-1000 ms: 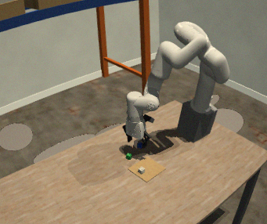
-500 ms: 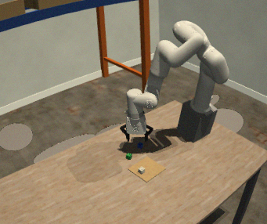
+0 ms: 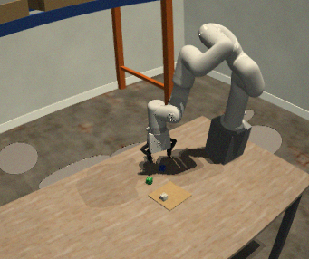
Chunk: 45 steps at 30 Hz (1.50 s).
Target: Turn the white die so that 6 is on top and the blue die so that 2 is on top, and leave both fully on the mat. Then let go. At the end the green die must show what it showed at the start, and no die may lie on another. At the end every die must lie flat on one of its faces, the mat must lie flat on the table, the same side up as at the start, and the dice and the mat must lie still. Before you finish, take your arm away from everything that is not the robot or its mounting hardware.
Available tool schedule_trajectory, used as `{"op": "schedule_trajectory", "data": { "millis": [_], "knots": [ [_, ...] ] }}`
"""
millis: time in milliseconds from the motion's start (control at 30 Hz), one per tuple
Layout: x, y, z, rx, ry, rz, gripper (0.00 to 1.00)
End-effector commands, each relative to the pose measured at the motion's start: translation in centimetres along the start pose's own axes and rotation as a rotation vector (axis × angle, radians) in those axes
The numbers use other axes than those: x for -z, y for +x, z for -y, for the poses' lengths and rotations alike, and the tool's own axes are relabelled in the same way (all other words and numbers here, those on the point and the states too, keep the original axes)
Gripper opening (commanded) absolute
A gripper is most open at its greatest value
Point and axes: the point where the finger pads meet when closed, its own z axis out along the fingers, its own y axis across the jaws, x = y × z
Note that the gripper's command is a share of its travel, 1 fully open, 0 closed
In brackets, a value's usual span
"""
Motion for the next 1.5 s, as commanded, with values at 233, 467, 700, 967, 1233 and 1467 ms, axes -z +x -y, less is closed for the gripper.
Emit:
{"op": "schedule_trajectory", "data": {
  "millis": [233,467,700,967,1233,1467],
  "knots": [
    [-0.1,1.8,-0.9,0.342,0.033,0.023,1.0],
    [-0.2,2.9,-1.6,0.544,0.034,0.019,1.0],
    [-0.2,3.4,-1.9,0.639,0.034,0.017,1.0],
    [-0.2,3.4,-2.0,0.658,0.034,0.016,1.0],
    [-0.2,3.5,-2.0,0.658,0.034,0.016,0.42],
    [-0.2,3.5,-2.0,0.658,0.034,0.016,0.42]
  ]
}}
